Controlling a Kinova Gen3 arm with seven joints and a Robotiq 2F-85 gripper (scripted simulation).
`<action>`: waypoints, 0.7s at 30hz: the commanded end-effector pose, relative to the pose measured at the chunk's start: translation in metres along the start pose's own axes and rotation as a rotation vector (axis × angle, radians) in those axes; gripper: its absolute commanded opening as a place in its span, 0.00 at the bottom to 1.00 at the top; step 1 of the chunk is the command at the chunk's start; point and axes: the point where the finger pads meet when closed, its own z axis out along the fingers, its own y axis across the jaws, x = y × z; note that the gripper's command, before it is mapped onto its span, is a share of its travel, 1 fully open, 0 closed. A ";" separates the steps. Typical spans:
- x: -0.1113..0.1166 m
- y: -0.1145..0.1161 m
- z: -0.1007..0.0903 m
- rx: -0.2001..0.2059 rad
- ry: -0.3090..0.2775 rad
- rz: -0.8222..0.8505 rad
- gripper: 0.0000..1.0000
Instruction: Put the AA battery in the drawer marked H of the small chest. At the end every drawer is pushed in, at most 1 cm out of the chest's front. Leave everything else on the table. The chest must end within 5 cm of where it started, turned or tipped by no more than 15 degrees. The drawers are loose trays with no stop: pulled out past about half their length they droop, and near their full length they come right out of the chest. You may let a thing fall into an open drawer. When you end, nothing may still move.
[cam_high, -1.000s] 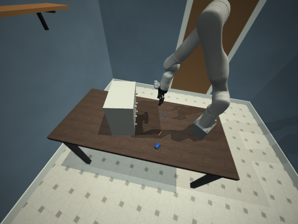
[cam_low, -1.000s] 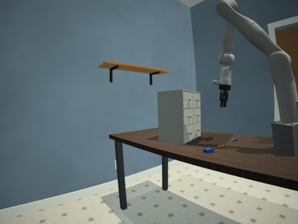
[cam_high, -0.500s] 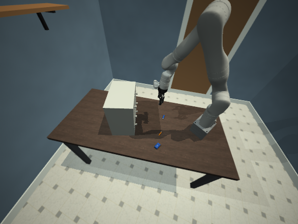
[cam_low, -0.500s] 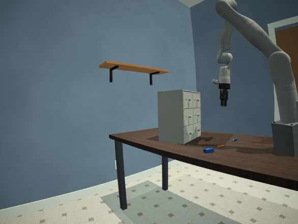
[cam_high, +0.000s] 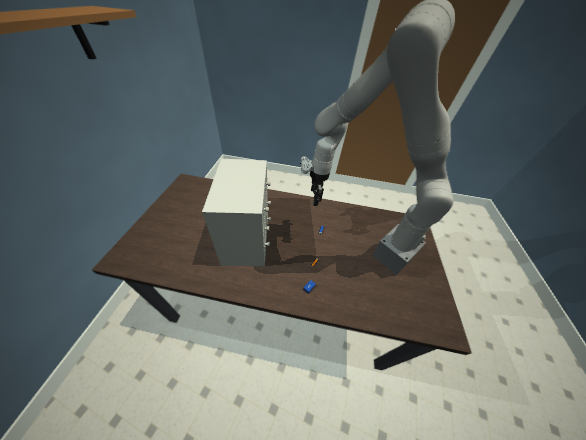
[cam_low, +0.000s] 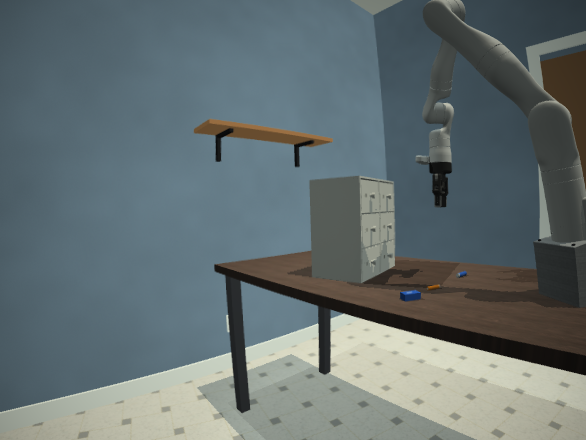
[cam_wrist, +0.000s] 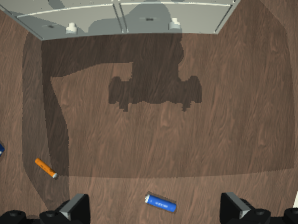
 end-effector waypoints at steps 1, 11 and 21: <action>0.001 0.000 -0.001 -0.001 -0.003 -0.003 1.00; -0.001 0.000 -0.003 -0.001 -0.021 -0.003 1.00; -0.001 0.000 -0.004 -0.001 -0.028 -0.003 1.00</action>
